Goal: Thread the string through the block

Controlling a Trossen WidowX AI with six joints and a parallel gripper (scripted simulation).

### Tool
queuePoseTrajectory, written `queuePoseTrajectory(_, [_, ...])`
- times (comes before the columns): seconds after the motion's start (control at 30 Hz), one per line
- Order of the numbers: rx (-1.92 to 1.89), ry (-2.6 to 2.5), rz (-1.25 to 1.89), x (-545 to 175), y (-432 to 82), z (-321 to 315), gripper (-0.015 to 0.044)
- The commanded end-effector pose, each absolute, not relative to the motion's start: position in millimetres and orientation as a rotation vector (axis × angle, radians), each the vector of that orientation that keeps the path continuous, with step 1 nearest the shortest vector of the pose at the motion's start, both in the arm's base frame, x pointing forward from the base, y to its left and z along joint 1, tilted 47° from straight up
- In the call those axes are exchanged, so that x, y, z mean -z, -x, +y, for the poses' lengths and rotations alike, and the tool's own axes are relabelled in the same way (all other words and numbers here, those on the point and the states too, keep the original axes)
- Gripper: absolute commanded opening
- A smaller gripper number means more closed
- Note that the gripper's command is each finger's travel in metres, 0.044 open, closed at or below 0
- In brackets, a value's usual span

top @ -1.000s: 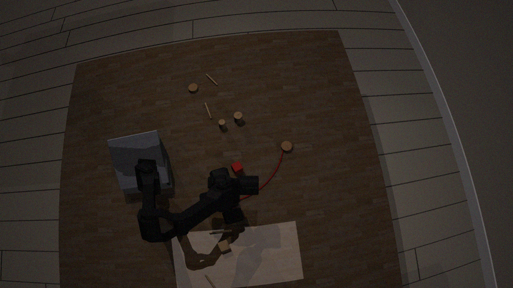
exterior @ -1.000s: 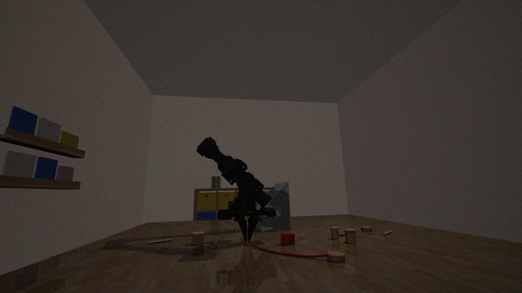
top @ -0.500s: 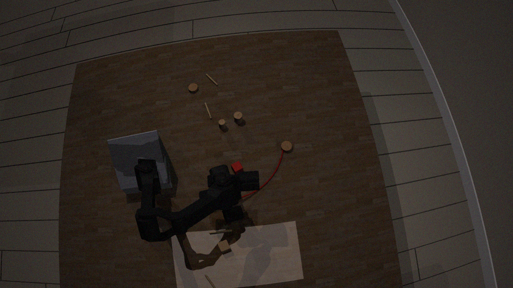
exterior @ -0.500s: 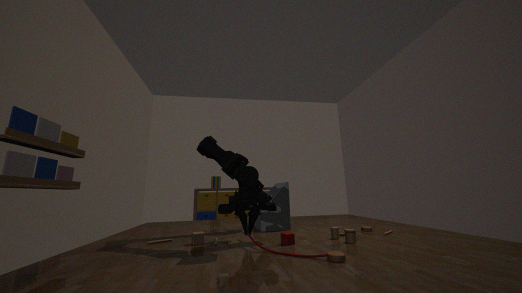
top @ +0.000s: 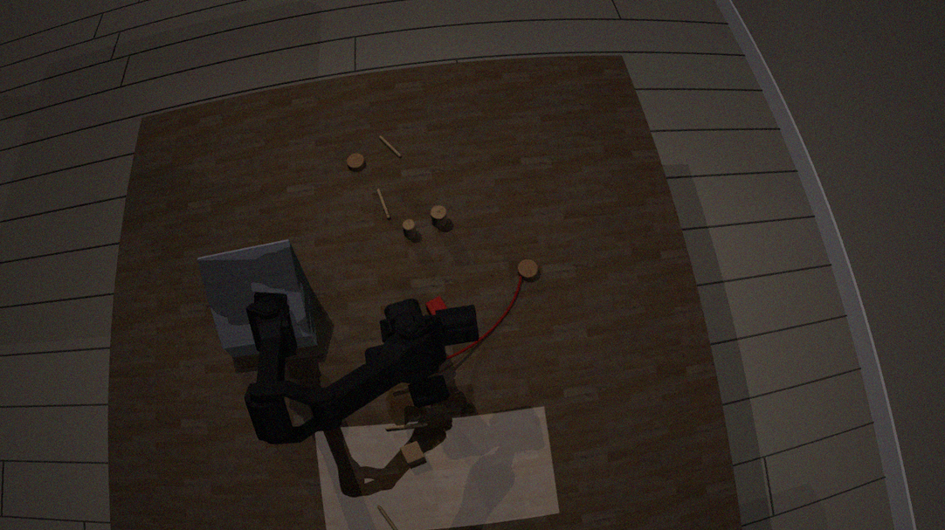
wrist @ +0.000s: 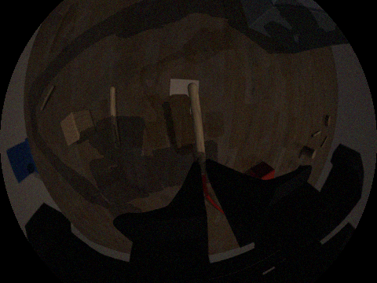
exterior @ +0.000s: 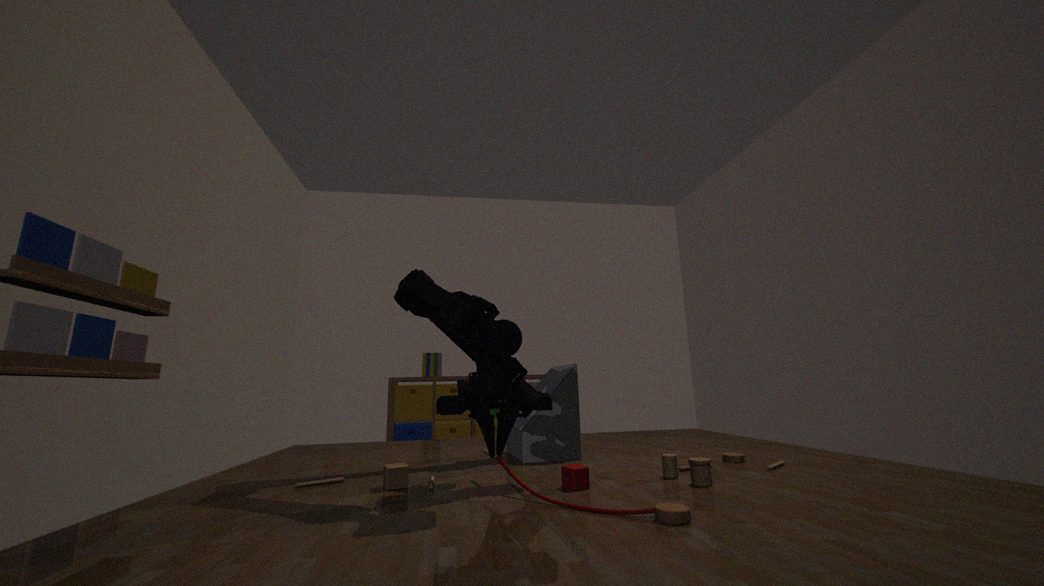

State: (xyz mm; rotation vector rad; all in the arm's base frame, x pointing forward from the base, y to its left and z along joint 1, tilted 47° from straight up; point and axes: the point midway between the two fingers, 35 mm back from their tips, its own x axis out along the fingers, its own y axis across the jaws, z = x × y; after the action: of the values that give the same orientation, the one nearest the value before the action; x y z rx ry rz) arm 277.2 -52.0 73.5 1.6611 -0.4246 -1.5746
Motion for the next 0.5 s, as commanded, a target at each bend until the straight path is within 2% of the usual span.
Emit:
queuePoseTrajectory(0.0, [1.565, -1.672, -0.432, -79.5, -277.5, -48.5, 0.0])
queuePoseTrajectory(0.47, [1.572, -1.661, -0.426, -84.1, -273.8, -42.0, 0.0])
